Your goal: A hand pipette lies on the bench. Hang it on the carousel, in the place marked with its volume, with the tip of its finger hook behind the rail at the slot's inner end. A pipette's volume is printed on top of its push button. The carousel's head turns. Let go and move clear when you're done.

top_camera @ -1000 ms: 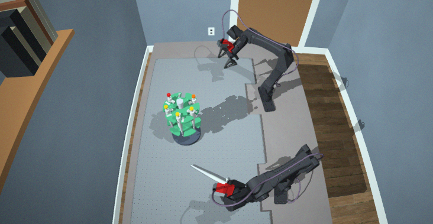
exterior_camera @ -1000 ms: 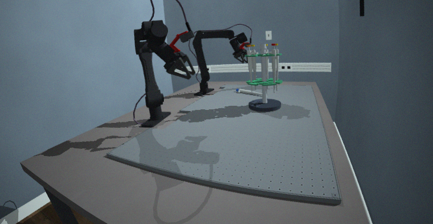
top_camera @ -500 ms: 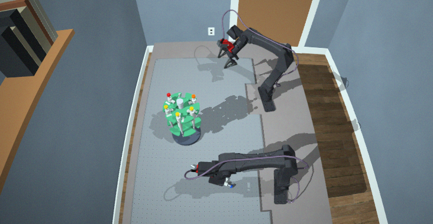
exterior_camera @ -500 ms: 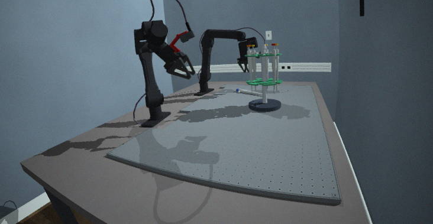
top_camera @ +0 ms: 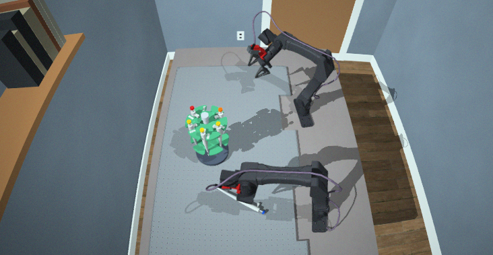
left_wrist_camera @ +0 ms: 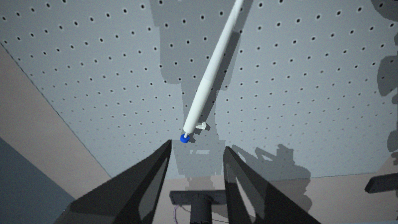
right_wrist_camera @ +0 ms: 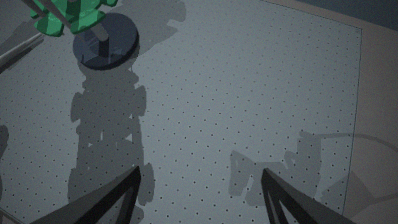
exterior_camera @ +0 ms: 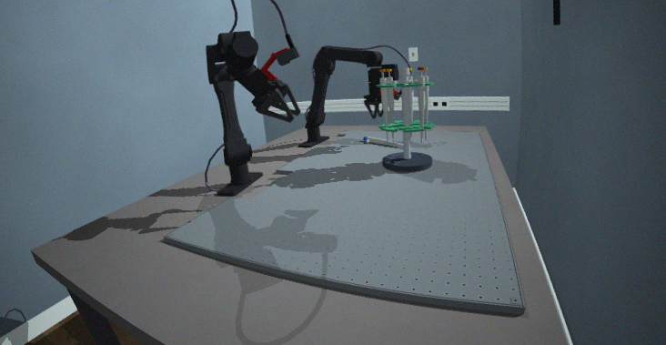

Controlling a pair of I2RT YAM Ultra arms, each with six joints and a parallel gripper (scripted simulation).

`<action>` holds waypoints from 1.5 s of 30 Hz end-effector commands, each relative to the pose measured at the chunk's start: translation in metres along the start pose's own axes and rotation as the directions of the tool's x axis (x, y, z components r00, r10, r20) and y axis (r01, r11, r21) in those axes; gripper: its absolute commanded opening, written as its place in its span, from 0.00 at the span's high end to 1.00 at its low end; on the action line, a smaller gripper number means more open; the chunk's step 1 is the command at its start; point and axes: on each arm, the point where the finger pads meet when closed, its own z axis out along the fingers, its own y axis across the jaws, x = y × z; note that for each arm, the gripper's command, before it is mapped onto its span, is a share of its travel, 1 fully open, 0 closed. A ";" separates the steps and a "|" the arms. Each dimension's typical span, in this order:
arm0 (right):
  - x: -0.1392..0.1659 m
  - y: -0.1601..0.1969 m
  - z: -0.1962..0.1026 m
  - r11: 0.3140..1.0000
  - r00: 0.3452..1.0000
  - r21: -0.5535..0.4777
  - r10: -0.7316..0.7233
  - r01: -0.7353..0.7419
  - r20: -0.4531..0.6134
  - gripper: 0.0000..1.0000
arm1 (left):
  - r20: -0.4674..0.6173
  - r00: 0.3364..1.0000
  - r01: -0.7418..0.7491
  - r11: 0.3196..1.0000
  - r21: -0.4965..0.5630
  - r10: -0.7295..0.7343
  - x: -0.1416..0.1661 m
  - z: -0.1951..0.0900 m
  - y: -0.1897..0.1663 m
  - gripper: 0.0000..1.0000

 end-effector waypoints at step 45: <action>-0.011 -0.004 -0.006 1.000 0.999 0.015 -0.022 0.022 0.037 0.00 | 0.038 0.975 -0.216 0.976 -0.018 0.217 -0.008 0.068 0.006 0.46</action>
